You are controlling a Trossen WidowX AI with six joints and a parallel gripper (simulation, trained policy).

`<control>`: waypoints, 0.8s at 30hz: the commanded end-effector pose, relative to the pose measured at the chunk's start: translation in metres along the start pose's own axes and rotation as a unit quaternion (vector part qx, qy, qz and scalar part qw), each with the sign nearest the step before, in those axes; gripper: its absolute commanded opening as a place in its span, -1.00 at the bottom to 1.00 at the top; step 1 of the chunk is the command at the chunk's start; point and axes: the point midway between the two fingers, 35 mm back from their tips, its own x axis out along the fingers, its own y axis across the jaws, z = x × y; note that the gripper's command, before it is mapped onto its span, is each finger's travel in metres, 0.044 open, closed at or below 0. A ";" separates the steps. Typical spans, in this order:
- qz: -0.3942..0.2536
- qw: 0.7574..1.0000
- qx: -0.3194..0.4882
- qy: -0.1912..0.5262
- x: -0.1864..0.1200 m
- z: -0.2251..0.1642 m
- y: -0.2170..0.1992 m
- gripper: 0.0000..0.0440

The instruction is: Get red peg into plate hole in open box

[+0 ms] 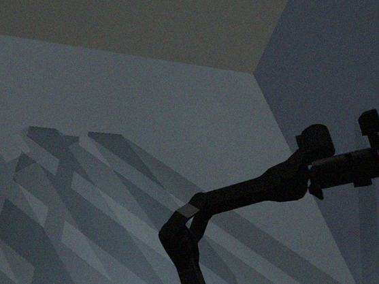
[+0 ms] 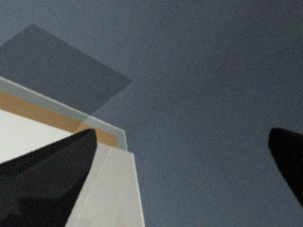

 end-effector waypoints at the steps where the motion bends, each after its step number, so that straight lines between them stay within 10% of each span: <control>1: 0.020 0.998 0.052 0.024 -0.002 -0.010 0.013 1.00; 24: 0.080 0.897 0.381 0.209 -0.033 -0.078 0.088 1.00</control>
